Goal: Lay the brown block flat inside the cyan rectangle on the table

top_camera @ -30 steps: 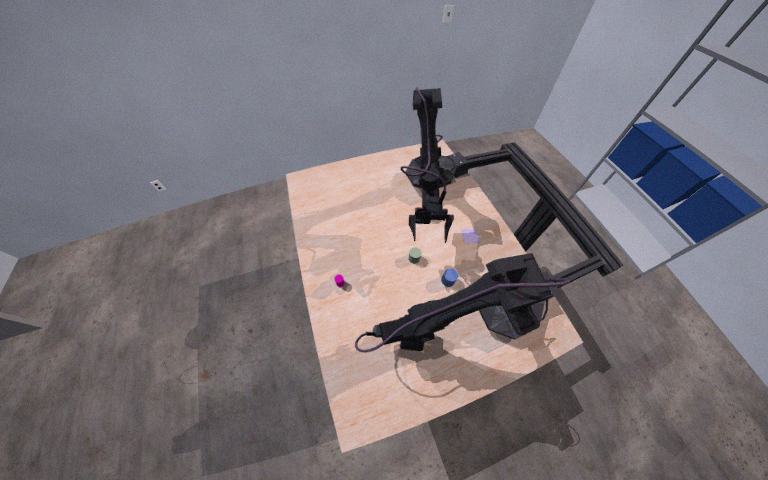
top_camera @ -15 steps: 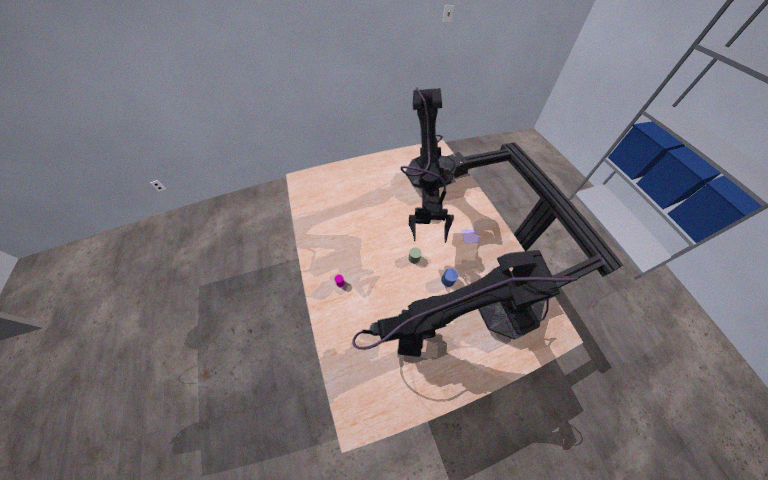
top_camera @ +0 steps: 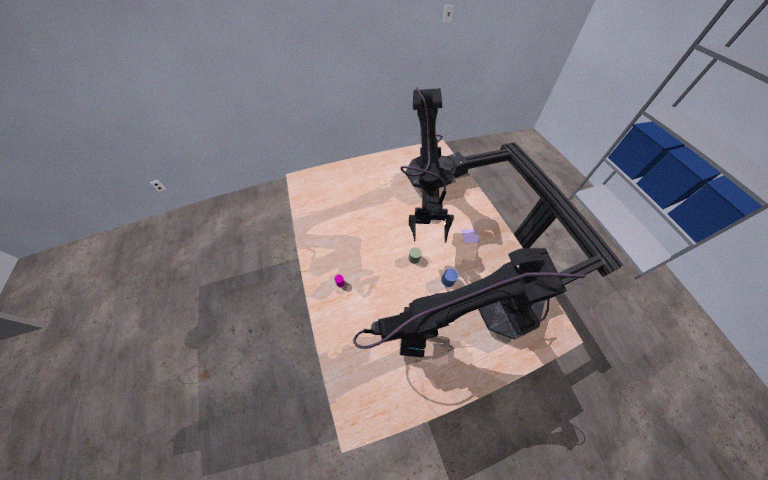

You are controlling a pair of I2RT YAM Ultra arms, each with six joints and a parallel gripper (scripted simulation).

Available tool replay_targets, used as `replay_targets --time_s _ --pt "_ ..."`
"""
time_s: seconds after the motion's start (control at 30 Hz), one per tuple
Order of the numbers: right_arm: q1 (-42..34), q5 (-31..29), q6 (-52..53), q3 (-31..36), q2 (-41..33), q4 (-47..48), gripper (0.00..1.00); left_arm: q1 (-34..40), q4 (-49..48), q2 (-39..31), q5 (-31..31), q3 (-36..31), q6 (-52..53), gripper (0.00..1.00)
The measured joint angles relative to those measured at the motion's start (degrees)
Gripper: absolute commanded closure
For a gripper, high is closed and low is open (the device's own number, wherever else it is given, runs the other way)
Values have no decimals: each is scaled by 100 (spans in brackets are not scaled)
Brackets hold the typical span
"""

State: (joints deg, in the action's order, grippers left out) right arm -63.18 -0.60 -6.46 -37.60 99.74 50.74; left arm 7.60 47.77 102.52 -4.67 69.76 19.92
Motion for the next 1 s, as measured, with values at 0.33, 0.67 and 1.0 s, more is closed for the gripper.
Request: replay_targets --time_s 0.33,0.67,1.0 --pt "0 0 0 0 0 0 0 0 -918 -680 127 -743 -398 0" --pt "0 0 0 0 0 0 0 24 -2507 -2382 101 -2601 -1209 0" --pt "0 0 0 0 0 0 0 271 -3644 -3600 -136 -3989 -1838 0"
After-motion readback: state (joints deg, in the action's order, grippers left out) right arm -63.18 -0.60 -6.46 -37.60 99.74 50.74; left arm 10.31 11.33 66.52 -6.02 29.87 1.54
